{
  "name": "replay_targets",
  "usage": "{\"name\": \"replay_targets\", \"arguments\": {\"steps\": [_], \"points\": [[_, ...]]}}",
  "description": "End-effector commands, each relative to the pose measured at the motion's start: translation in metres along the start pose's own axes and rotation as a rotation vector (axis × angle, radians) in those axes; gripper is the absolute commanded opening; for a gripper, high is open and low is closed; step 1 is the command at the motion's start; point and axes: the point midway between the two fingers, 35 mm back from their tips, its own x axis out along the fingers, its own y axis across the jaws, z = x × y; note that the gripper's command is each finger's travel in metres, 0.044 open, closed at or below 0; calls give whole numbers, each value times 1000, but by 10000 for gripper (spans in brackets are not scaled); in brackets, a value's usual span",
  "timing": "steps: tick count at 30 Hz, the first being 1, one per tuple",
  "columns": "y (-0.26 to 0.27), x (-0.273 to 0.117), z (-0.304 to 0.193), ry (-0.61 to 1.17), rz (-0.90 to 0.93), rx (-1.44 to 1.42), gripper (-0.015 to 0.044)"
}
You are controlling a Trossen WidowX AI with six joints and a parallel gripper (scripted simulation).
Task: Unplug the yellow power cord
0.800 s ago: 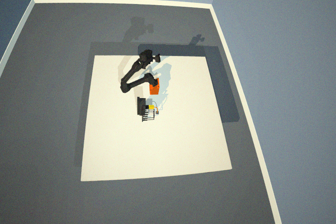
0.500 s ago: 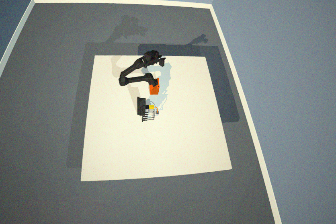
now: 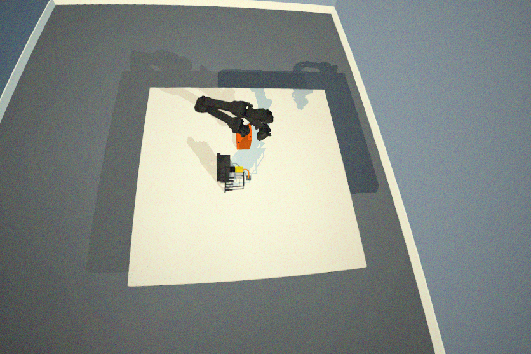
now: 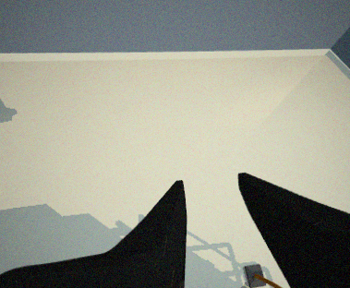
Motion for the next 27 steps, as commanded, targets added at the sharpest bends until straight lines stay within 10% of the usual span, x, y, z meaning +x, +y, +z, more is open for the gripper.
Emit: {"name": "replay_targets", "arguments": {"steps": [1, 12, 27], "points": [[-45, 19, -41, 220, -14, 62, 160], [-116, 51, -181, 772, 186, 63, 160], [-116, 45, -190, 780, 193, 60, 160]]}}
